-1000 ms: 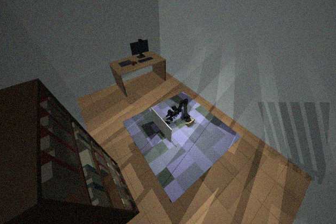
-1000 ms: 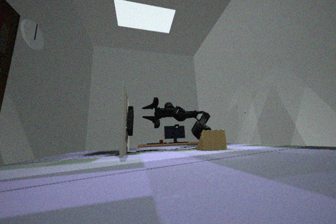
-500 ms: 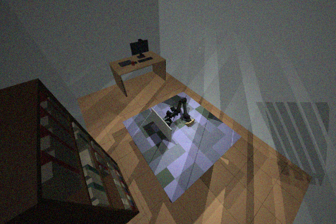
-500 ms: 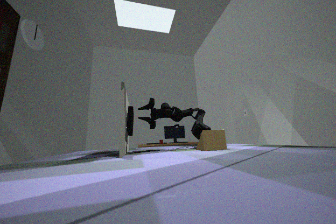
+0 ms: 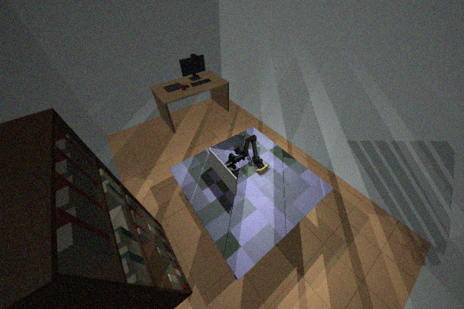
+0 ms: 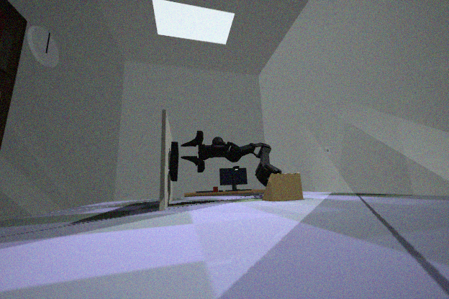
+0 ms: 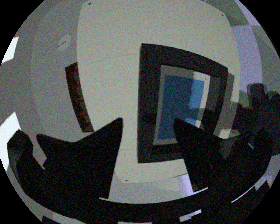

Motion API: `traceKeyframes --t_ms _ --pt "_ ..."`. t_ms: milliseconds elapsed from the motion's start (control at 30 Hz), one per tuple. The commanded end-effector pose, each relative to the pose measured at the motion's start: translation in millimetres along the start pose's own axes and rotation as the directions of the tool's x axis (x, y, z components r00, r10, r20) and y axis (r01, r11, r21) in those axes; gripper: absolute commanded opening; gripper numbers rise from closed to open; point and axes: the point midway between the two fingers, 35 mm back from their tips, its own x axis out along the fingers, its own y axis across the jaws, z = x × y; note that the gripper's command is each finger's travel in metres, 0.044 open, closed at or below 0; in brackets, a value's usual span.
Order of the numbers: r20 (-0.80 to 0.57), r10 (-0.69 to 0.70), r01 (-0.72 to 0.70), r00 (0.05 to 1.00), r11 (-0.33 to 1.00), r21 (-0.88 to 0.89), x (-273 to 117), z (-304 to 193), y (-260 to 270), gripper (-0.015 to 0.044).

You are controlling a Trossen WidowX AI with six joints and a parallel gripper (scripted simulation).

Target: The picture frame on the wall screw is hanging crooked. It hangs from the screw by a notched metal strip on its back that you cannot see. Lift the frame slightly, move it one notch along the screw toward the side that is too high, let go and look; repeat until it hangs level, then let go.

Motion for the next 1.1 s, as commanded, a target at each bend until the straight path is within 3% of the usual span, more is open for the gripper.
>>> traceKeyframes --t_ms 0,1067 --pt "-0.001 0.007 -0.007 1.0 1.0 0.005 7 1 2 0.026" --pt "0.0 0.008 -0.008 1.0 1.0 0.005 25 0 1 0.026"
